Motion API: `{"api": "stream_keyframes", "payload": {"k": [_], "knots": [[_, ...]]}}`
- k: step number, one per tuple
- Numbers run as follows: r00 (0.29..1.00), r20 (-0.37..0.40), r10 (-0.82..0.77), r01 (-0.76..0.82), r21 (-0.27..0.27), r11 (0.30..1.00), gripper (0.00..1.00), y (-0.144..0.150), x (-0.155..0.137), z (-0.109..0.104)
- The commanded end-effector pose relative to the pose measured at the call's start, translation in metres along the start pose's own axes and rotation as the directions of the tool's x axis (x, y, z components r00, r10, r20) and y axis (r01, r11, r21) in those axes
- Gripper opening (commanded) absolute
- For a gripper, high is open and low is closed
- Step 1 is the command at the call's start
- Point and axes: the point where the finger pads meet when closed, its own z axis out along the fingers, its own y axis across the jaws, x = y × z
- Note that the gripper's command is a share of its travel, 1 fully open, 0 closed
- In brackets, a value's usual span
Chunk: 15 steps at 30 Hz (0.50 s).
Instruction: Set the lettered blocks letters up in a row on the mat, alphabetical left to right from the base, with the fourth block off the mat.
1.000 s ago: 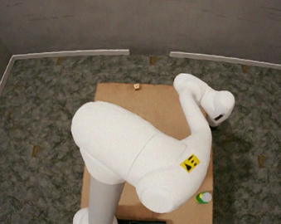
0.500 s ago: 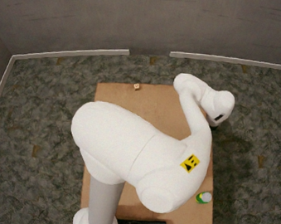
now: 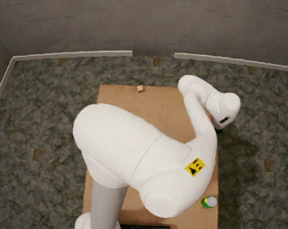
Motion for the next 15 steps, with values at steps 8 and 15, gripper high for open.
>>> {"api": "stream_keyframes", "payload": {"k": [8,15], "knots": [[1.0,-0.005,0.005,-0.005,0.005,1.0,0.46,-0.004,0.003,0.006],[1.0,-0.004,0.004,-0.004,0.005,1.0,0.46,-0.005,0.002,0.014]]}}
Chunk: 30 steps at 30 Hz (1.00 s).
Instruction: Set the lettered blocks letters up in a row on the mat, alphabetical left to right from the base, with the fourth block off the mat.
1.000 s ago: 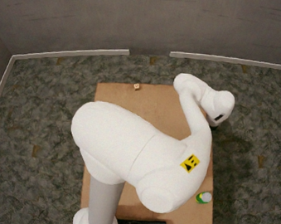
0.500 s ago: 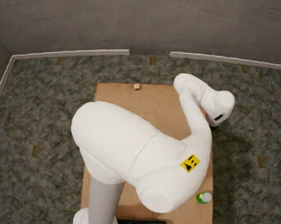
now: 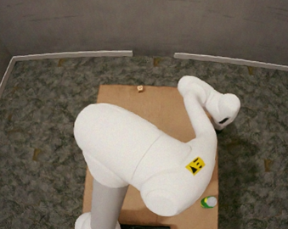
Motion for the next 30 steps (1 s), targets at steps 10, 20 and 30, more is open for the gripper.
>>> {"api": "stream_keyframes", "payload": {"k": [10,20,30], "knots": [[1.0,-0.004,0.0,0.0,0.006,1.0,0.46,-0.004,0.002,0.03],[1.0,-0.005,0.0,0.0,0.004,1.0,0.46,-0.003,0.003,0.035],[1.0,-0.005,0.0,0.0,0.005,1.0,0.46,-0.003,0.003,0.034]]}}
